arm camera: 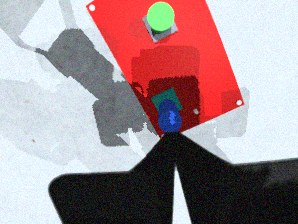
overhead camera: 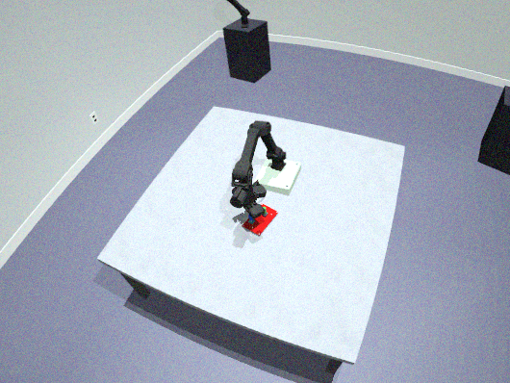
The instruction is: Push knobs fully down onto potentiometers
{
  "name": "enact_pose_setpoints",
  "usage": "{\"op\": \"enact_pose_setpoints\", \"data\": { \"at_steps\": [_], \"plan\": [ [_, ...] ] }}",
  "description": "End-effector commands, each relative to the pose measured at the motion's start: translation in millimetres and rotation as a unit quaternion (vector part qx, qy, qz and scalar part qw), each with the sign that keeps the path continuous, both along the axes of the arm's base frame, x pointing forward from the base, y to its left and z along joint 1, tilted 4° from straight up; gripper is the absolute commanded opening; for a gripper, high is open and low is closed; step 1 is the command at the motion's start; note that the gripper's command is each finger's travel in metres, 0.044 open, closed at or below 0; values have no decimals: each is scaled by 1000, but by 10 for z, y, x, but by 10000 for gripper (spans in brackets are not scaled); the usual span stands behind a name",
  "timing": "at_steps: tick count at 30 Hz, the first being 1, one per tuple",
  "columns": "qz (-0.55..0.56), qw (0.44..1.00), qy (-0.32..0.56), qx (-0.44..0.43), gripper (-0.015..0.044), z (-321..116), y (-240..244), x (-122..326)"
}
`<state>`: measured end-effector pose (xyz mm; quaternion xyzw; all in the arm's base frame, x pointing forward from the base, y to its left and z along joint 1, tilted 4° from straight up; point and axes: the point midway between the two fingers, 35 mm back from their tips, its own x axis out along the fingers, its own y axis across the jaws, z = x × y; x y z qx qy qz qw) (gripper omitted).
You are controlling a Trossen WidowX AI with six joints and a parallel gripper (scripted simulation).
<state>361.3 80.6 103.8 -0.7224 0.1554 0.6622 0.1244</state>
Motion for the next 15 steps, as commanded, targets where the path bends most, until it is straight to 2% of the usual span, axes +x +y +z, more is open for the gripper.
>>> {"op": "enact_pose_setpoints", "data": {
  "at_steps": [1,15],
  "plan": [
    [2,1000,4,1,0,-82,-1,-6],
    [2,1000,4,1,0,-158,-6,-3]
  ]
}}
